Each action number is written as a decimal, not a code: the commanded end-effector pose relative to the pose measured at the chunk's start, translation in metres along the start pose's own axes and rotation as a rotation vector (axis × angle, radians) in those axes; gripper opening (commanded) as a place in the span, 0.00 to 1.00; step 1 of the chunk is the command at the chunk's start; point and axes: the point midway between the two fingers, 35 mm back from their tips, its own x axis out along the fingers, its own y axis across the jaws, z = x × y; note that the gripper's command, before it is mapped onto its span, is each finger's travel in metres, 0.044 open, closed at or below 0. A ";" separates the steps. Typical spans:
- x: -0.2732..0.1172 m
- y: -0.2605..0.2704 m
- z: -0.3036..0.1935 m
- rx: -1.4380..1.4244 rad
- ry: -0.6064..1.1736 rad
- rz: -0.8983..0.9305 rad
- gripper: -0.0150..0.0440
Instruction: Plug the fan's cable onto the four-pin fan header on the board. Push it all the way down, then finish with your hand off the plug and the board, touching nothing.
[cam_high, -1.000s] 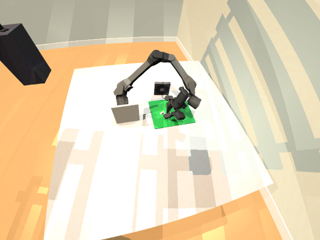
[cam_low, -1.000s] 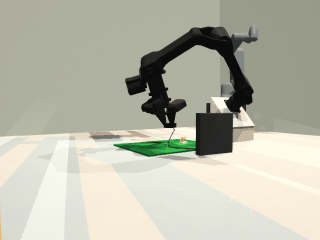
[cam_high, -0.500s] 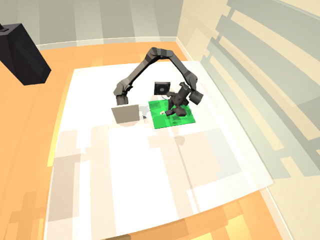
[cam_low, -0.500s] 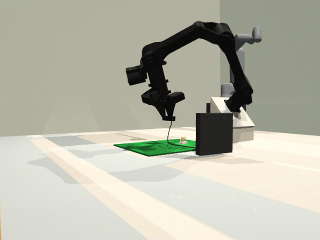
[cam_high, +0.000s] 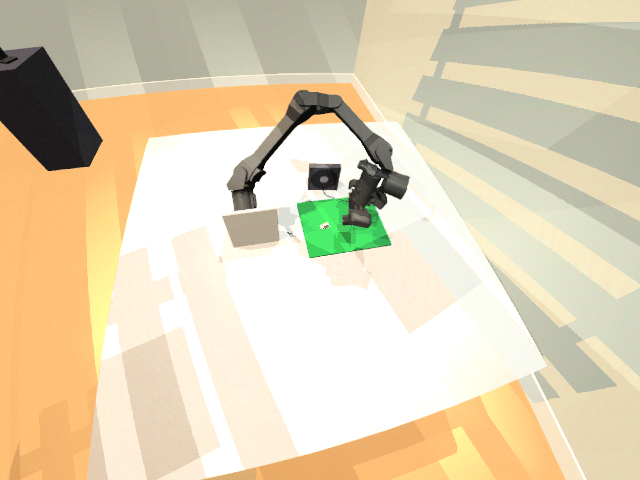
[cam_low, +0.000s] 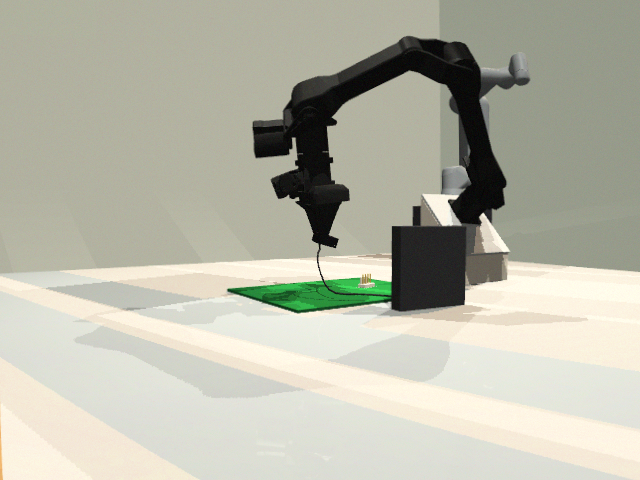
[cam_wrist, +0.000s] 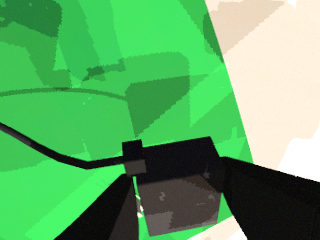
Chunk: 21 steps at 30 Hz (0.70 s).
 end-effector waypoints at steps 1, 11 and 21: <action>-0.001 0.008 0.006 0.100 -0.039 0.034 0.25; -0.008 0.024 0.018 0.288 -0.107 0.110 0.25; 0.001 0.020 0.019 0.283 -0.130 0.064 0.25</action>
